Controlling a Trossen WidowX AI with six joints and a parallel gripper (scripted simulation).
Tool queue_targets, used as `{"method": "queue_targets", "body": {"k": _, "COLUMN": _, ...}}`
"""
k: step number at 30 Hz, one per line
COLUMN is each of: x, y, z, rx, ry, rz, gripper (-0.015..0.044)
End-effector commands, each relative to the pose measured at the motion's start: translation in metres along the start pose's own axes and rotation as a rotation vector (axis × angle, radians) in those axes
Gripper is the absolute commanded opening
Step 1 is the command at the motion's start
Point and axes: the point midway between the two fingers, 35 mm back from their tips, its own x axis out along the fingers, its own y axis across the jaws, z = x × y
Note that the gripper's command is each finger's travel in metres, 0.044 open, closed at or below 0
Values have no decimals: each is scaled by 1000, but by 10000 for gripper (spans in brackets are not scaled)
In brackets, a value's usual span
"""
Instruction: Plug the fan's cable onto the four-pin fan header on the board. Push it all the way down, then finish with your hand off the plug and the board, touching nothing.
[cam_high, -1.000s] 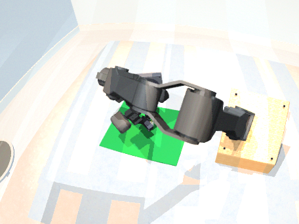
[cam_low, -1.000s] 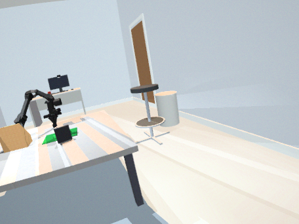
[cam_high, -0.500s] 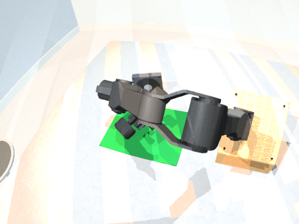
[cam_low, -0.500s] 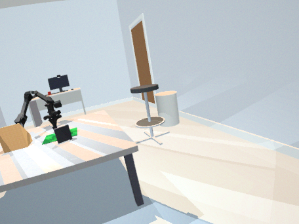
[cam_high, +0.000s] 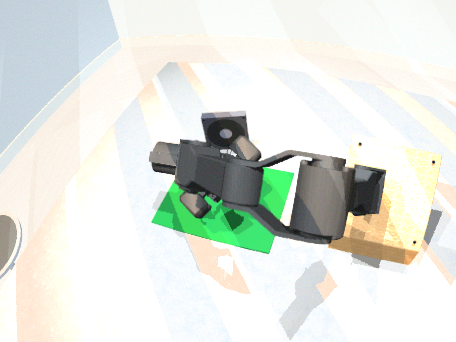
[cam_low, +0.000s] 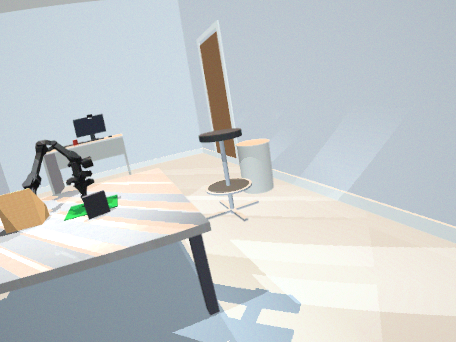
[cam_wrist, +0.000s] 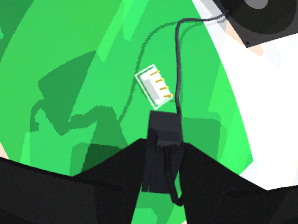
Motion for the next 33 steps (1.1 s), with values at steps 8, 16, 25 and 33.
{"method": "queue_targets", "body": {"k": 8, "x": 6, "y": 0, "z": -1, "rx": 6, "ry": -118, "rz": -49, "gripper": 0}}
{"method": "queue_targets", "body": {"k": 16, "x": 9, "y": 2, "z": -1, "rx": 13, "ry": -211, "rz": -71, "gripper": 0}}
{"method": "queue_targets", "body": {"k": 25, "x": 9, "y": 4, "z": -2, "rx": 26, "ry": -319, "rz": -82, "gripper": 0}}
{"method": "queue_targets", "body": {"k": 33, "x": 8, "y": 7, "z": -2, "rx": 43, "ry": -416, "rz": -79, "gripper": 0}}
